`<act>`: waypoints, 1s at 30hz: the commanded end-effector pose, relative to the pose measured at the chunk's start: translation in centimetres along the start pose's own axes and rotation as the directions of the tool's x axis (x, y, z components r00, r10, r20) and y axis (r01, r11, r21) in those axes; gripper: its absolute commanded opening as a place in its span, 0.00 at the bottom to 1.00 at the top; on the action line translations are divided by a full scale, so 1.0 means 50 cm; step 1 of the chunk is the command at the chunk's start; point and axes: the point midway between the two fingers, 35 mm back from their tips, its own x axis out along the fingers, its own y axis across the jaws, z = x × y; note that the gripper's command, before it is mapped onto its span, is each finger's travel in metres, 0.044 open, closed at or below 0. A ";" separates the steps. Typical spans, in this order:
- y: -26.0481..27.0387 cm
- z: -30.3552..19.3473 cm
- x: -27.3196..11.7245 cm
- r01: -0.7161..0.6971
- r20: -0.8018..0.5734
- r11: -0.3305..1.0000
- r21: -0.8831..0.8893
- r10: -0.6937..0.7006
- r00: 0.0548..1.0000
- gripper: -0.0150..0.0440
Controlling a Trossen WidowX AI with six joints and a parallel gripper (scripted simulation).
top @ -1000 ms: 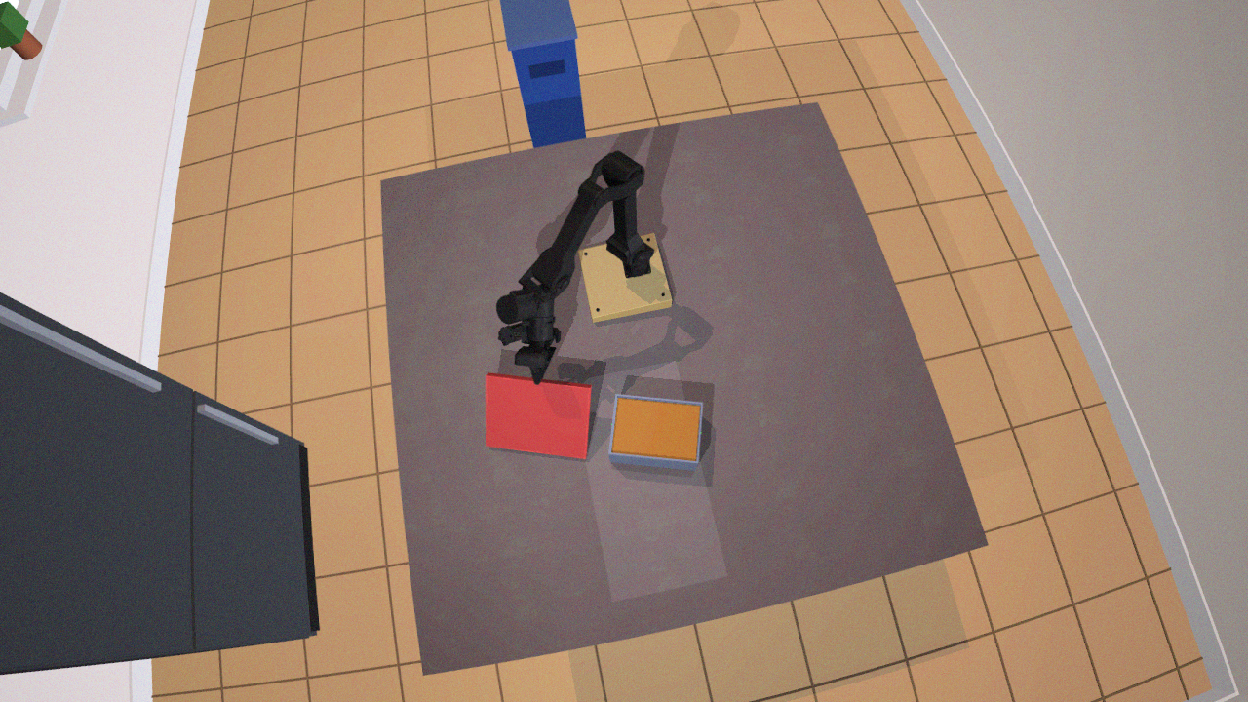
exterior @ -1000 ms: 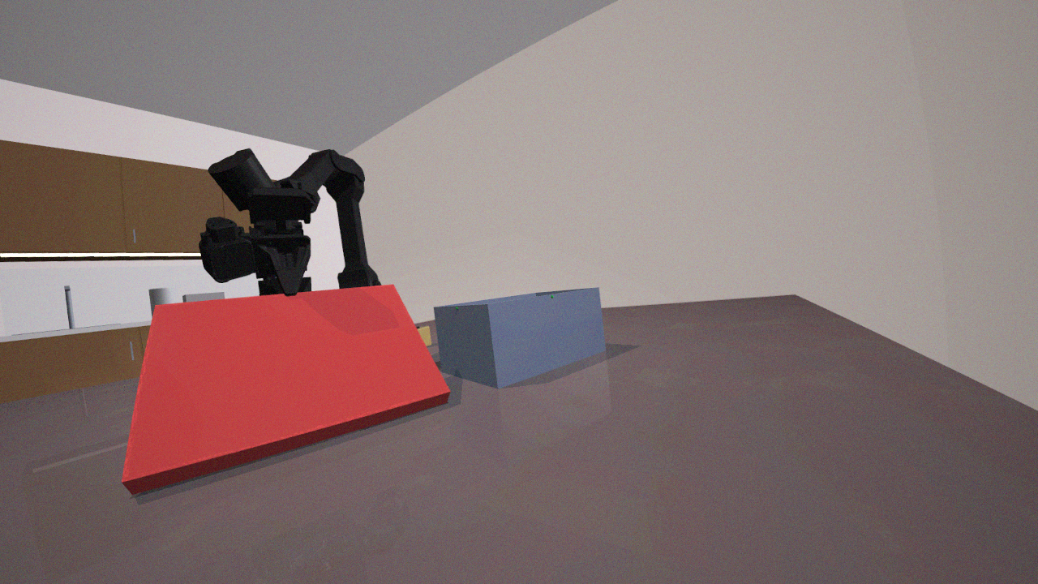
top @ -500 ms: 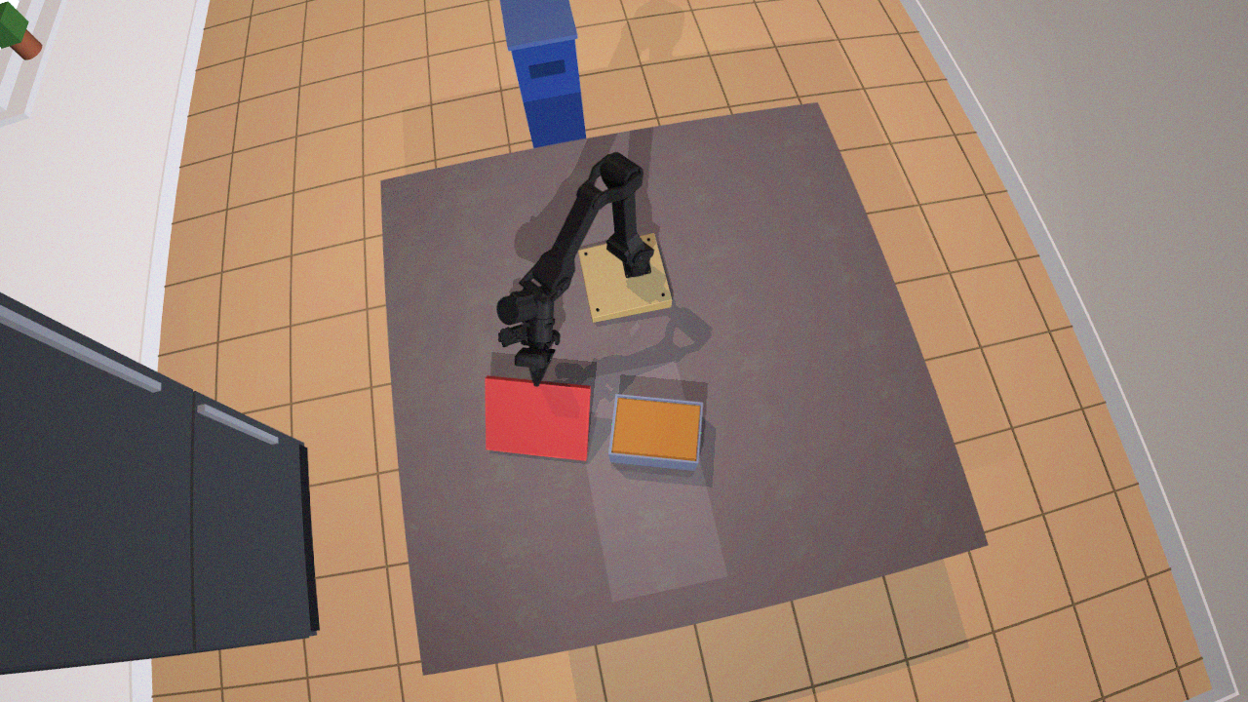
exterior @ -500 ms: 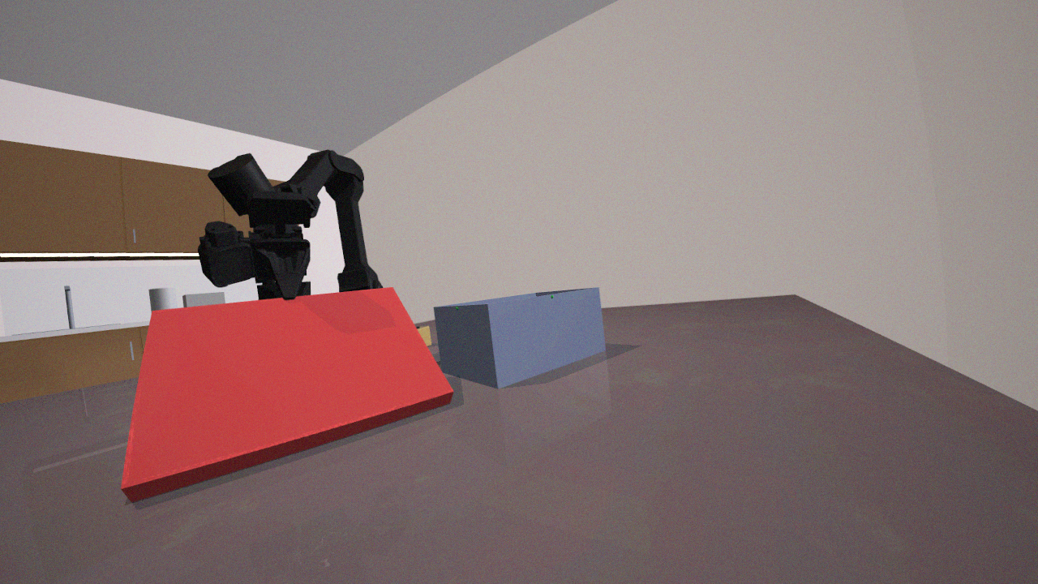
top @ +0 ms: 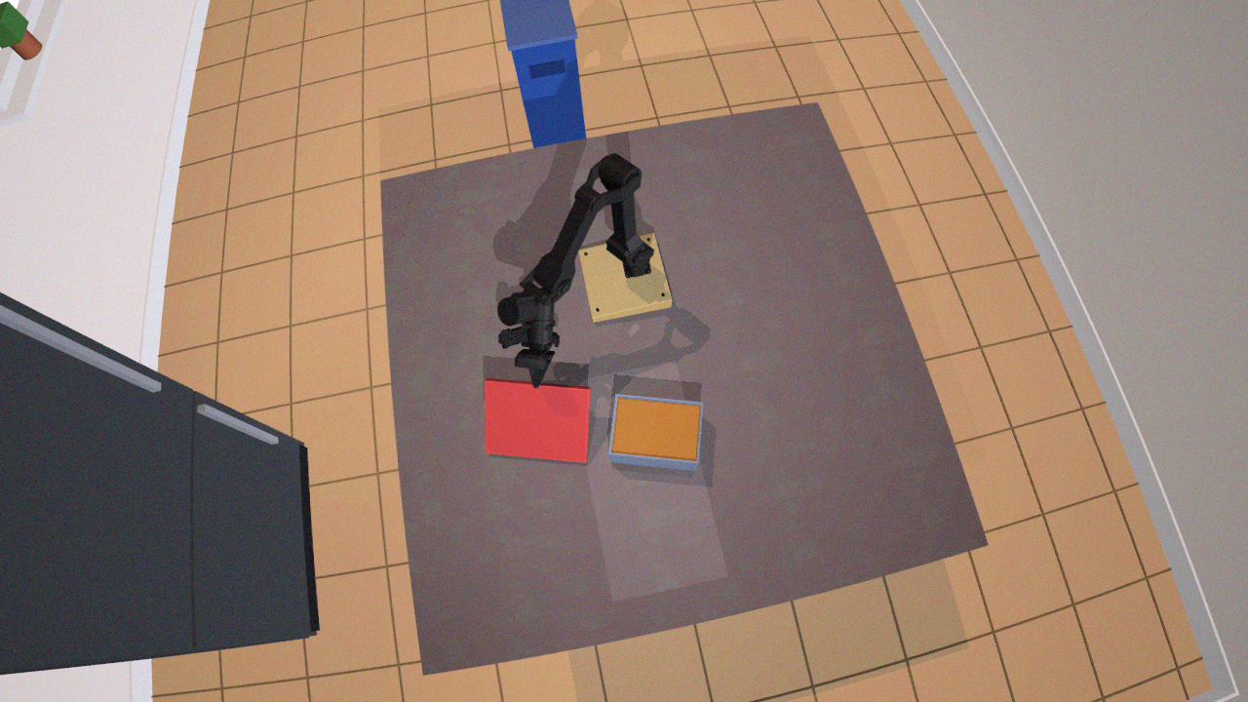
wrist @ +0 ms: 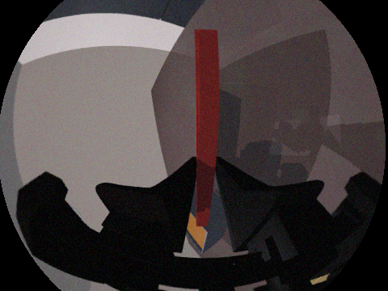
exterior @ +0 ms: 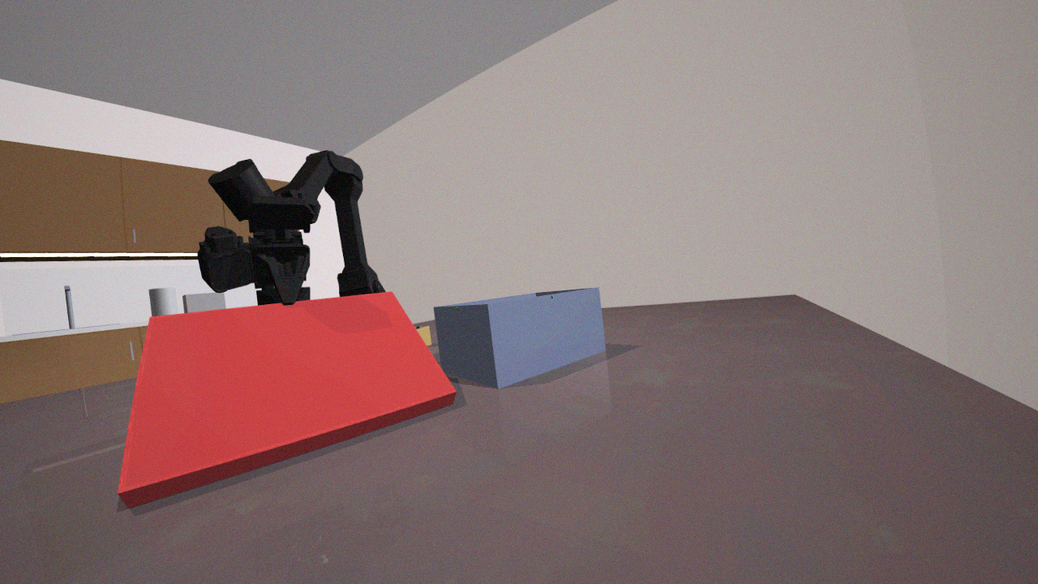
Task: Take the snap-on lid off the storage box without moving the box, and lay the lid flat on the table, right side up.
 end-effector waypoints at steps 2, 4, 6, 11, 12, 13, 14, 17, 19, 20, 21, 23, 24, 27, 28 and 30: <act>-0.029 -0.008 0.012 0.028 -0.012 1.000 0.009 -0.028 1.000 0.25; -0.032 -0.008 0.014 0.029 -0.012 1.000 0.009 -0.028 1.000 0.25; -0.034 -0.008 0.016 0.029 -0.012 1.000 0.009 -0.028 1.000 0.25; -0.041 -0.008 0.021 0.029 -0.012 1.000 0.009 -0.028 1.000 0.25; -0.042 -0.008 0.022 0.029 -0.012 1.000 0.009 -0.028 1.000 0.25; -0.043 -0.008 0.023 0.029 -0.012 1.000 0.009 -0.028 1.000 0.25; -0.045 -0.008 0.024 0.029 -0.012 1.000 0.009 -0.028 1.000 0.25; -0.048 -0.008 0.027 0.029 -0.012 1.000 0.009 -0.029 1.000 0.25; -0.051 -0.008 0.029 0.029 -0.012 1.000 0.009 -0.029 1.000 0.25; -0.052 -0.008 0.030 0.029 -0.012 1.000 0.009 -0.029 1.000 0.25; -0.053 -0.009 0.031 0.029 -0.012 1.000 0.009 -0.029 1.000 0.25; -0.056 -0.009 0.033 0.029 -0.012 1.000 0.009 -0.029 1.000 0.25; -0.057 -0.009 0.034 0.029 -0.012 1.000 0.009 -0.029 1.000 0.25; -0.061 -0.009 0.037 0.029 -0.012 1.000 0.009 -0.029 1.000 0.25; -0.062 -0.009 0.038 0.029 -0.012 1.000 0.009 -0.029 1.000 0.25; -0.065 -0.009 0.040 0.029 -0.012 1.000 0.009 -0.029 1.000 0.25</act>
